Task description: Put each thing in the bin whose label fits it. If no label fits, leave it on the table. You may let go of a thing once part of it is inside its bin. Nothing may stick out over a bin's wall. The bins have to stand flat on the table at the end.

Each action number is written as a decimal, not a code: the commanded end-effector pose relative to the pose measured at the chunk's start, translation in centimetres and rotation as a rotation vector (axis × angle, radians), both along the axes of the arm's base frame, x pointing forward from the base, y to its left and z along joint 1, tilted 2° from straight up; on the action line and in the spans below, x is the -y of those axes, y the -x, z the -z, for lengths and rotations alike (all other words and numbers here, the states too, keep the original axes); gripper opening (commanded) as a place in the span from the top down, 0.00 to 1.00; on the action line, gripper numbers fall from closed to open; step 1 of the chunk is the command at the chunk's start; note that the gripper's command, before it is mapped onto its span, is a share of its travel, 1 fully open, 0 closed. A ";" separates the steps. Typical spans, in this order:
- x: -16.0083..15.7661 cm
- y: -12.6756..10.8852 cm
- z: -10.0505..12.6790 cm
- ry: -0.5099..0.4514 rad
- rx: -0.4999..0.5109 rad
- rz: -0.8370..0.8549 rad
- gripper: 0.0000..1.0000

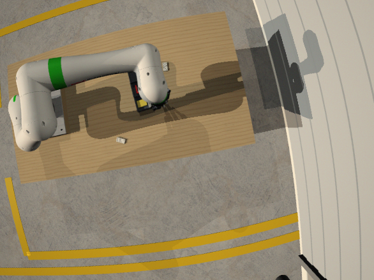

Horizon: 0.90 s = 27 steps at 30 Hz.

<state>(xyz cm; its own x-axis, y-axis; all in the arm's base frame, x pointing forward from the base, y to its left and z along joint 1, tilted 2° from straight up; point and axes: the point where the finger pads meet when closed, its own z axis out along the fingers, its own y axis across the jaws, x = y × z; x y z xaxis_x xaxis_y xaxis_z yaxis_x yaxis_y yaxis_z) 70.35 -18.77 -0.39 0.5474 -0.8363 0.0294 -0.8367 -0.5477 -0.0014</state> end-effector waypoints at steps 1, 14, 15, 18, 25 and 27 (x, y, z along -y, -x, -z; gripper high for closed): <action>0.0 0.0 0.0 0.000 0.000 0.000 0.84; -0.1 0.0 -3.7 0.000 0.000 0.000 0.84; -0.1 0.1 -4.0 0.000 0.000 0.000 0.84; -0.1 0.1 -5.0 0.000 0.000 0.000 0.84; -0.1 0.1 -6.0 0.000 0.000 0.000 0.84; -0.1 0.1 -6.0 0.000 0.000 0.000 0.84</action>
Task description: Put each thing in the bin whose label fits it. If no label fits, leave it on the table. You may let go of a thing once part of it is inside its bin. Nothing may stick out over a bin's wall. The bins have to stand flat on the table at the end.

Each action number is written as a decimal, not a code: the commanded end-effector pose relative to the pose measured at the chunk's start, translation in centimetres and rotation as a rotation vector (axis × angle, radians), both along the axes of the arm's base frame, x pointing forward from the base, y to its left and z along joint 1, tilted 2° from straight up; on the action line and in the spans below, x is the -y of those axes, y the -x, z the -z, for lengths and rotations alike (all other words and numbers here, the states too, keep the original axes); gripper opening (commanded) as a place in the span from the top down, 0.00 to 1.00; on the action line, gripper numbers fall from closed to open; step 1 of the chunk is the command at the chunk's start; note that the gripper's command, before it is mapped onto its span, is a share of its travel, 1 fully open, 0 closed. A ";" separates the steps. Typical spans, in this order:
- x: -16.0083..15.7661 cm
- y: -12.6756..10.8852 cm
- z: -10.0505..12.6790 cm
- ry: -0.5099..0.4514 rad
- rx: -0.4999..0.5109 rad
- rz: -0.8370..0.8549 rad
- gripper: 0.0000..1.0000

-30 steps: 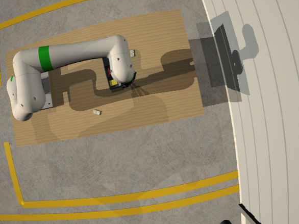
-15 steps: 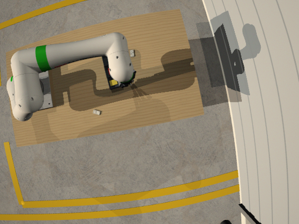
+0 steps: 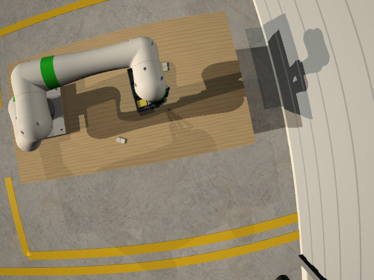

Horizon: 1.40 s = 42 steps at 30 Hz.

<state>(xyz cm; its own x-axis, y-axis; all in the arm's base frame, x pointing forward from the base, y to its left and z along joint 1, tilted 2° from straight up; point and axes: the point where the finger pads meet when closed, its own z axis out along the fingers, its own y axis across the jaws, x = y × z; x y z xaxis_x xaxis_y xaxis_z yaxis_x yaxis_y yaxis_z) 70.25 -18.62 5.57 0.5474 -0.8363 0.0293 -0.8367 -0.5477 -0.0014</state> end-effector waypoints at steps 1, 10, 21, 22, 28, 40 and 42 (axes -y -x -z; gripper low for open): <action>0.0 0.0 0.0 0.000 0.000 0.000 0.84; -0.5 0.3 0.0 0.000 0.000 0.000 0.84; -5.3 2.8 0.2 0.000 0.000 0.000 0.84; -5.8 3.1 0.2 0.000 0.000 0.000 0.84; -9.0 4.8 0.3 0.000 0.000 0.000 0.84; -13.9 7.4 0.5 0.000 0.000 0.000 0.84; -15.0 8.0 0.5 -0.002 0.003 0.100 0.84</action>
